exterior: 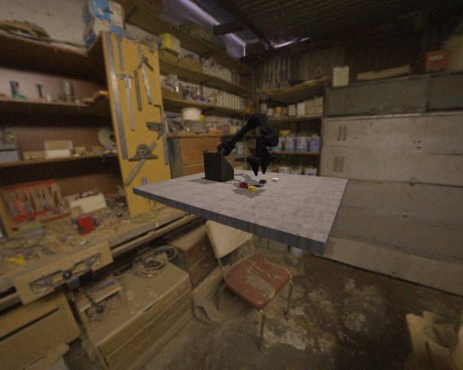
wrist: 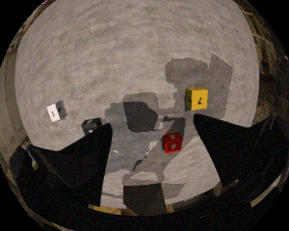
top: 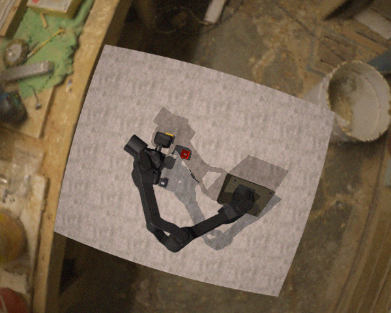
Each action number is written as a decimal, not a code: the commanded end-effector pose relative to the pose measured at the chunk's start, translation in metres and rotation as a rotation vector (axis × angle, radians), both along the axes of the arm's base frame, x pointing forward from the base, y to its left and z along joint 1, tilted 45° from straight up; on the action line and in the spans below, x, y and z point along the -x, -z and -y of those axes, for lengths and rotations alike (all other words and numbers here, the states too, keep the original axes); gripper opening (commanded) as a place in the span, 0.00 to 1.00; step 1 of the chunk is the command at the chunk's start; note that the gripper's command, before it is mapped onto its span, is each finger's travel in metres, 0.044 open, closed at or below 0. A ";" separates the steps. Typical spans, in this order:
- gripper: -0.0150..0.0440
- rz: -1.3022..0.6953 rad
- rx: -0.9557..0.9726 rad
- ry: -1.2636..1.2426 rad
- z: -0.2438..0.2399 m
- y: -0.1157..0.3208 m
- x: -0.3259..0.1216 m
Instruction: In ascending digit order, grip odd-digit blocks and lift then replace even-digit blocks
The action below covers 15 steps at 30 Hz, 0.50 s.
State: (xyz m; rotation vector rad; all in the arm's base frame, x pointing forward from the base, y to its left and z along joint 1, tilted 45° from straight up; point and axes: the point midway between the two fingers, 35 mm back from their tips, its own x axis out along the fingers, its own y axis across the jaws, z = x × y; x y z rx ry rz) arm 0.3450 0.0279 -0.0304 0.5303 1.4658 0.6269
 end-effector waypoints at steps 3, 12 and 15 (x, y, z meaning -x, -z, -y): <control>0.93 0.009 -0.002 0.001 -0.051 -0.084 0.022; 0.93 0.021 -0.039 -0.006 -0.110 -0.179 0.097; 0.93 0.021 -0.051 -0.009 -0.118 -0.193 0.116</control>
